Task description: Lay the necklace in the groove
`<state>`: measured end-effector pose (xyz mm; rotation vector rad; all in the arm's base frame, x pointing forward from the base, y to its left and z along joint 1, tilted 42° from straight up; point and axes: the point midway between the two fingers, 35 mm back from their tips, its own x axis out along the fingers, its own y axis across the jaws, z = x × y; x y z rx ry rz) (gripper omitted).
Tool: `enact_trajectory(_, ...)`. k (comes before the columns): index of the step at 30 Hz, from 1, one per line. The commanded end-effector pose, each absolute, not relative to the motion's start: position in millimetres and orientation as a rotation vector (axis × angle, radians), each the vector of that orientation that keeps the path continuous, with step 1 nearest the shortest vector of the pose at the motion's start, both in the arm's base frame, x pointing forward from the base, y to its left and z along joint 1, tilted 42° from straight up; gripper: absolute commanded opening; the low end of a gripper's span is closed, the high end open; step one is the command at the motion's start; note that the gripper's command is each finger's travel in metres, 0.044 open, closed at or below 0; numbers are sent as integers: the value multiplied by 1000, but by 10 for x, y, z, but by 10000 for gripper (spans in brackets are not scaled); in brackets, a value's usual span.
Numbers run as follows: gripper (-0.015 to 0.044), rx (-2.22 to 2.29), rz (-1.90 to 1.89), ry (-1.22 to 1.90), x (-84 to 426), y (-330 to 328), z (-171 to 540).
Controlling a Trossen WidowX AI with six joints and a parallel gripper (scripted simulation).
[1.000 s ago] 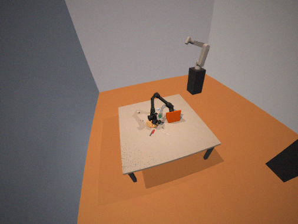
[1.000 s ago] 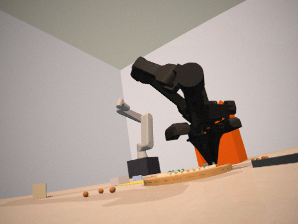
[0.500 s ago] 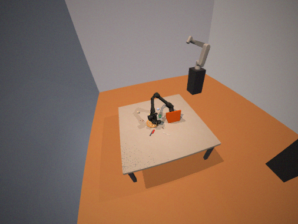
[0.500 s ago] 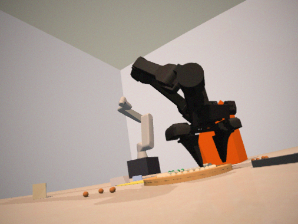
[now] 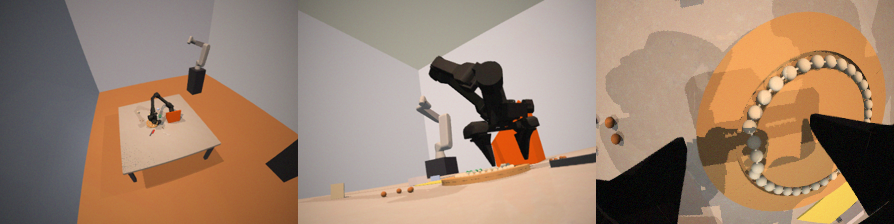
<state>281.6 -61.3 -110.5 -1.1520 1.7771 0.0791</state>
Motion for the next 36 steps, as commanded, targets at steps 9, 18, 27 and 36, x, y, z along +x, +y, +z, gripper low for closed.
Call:
enact_trajectory(9,361,-1166,101,1777,2817,-562,-1009)
enact_trajectory(18,125,-1213,161,1785,2785,-467,-803)
enact_trajectory(27,120,-1211,153,1782,2793,-516,-865)
enact_trajectory(36,120,-1212,156,1784,2779,-611,-970)
